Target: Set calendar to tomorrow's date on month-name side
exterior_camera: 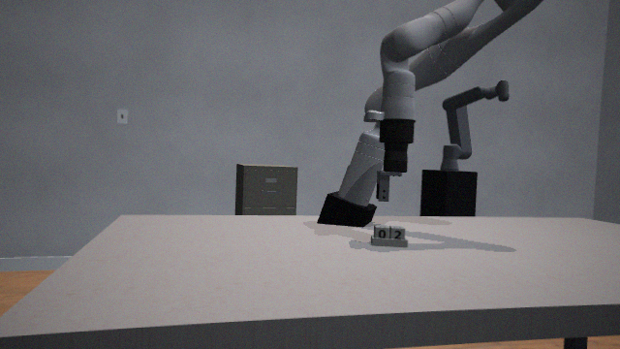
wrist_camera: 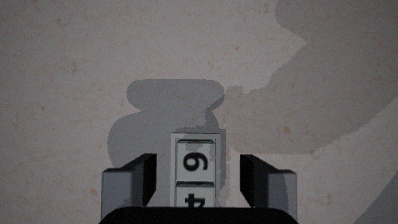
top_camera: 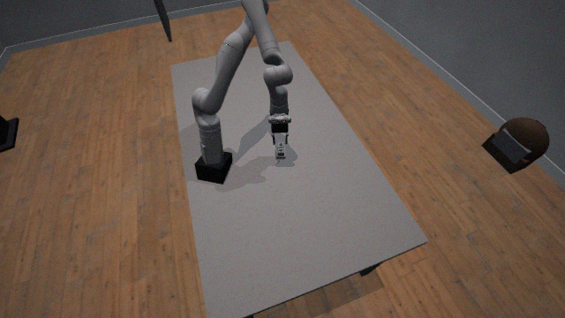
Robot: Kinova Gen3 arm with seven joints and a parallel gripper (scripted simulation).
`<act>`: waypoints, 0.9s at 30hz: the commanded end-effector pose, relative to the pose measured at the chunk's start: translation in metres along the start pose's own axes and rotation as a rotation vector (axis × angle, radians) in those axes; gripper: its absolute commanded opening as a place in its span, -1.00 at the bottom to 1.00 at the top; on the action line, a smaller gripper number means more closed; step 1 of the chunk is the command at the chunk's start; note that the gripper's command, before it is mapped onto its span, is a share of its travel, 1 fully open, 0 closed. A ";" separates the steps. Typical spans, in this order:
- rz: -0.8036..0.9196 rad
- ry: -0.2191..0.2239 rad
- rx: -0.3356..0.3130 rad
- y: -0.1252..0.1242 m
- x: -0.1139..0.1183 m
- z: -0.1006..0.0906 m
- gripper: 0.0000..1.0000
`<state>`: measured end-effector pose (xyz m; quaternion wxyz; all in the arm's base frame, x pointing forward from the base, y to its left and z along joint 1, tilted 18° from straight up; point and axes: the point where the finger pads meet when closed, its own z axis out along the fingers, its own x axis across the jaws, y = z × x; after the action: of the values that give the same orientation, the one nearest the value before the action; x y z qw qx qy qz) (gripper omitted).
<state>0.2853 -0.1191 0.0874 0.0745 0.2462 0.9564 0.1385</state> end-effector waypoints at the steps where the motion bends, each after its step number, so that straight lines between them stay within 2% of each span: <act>1: 0.001 -0.001 0.000 0.000 0.000 0.000 1.00; 7: 0.001 -0.001 0.000 0.000 0.000 0.000 1.00; 8: 0.001 -0.001 0.000 0.000 0.000 0.000 0.80; 27: 0.001 -0.001 0.000 0.000 0.000 0.000 0.80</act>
<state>0.2853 -0.1188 0.0873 0.0742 0.2468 0.9563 0.1384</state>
